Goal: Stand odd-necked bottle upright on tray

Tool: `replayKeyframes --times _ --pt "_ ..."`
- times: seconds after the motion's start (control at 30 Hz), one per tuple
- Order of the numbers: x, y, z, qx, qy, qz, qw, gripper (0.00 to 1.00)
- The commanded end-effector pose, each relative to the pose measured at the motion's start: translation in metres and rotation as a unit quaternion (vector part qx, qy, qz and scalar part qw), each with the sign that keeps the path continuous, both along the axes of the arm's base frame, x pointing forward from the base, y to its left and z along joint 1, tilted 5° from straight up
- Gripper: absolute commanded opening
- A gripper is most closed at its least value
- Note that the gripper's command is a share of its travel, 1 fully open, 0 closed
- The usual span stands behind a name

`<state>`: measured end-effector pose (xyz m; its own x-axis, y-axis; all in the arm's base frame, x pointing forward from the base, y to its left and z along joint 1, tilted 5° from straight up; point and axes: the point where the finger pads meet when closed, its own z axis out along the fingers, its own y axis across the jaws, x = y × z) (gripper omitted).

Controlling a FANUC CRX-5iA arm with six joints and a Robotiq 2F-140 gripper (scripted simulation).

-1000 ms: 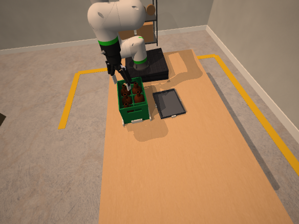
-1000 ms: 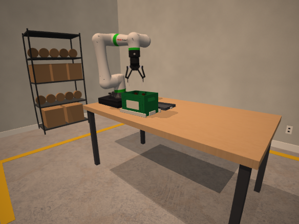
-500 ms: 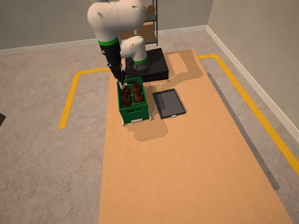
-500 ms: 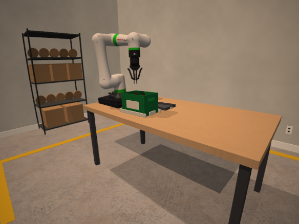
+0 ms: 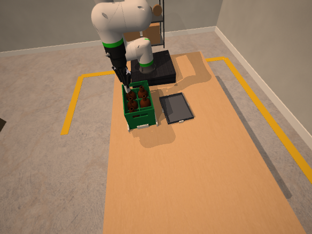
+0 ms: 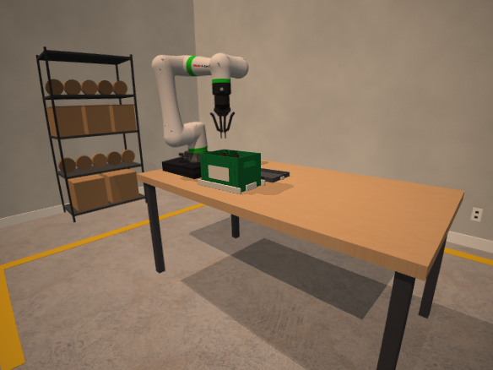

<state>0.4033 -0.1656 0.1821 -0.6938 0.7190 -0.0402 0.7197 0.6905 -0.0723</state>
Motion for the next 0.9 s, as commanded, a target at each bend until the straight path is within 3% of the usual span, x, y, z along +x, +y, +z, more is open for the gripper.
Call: replayKeyframes --times 0.0,0.23,0.27,0.87 --pt "0.0007 -0.0002 0.0007 0.000 -0.001 0.000 1.000 0.10" --pt "0.0042 0.0000 0.0007 0.000 -0.001 0.000 1.000 0.10" --pt "0.0042 0.0000 0.0007 0.000 -0.001 0.000 1.000 0.44" --pt "0.0042 0.0000 0.0007 0.000 -0.001 0.000 1.000 0.44"
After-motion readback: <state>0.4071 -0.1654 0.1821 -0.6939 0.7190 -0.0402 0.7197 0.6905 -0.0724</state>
